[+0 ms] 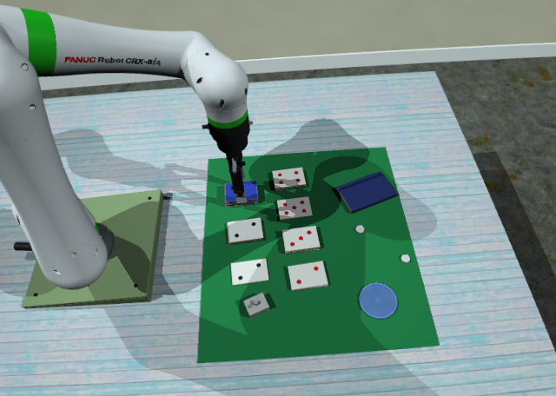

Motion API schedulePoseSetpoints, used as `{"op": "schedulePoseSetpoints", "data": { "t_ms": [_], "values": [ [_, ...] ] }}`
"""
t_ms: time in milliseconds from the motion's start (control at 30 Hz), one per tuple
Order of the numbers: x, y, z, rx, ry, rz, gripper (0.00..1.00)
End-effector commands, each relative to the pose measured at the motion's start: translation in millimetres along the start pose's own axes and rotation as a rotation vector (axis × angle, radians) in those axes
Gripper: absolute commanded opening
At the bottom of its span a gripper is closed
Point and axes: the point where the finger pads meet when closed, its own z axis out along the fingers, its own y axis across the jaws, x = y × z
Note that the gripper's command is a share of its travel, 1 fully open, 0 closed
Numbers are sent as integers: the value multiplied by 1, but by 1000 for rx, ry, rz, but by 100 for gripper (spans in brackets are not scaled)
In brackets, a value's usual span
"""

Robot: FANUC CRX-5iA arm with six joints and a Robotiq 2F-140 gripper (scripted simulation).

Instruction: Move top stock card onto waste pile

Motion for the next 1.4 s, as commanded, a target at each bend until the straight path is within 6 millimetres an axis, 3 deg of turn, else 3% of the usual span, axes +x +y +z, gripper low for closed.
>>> {"op": "schedulePoseSetpoints", "data": {
  "t_ms": [0, 700, 1200, 1367],
  "values": [
    [0, 0, 0, 0, 0, 0, 43],
    [0, 0, -39, 0, 0, 0, 43],
    [0, 1, -40, 0, 0, 0, 43],
    [1, 10, -40, 0, 0, -5, 43]
  ]
}}
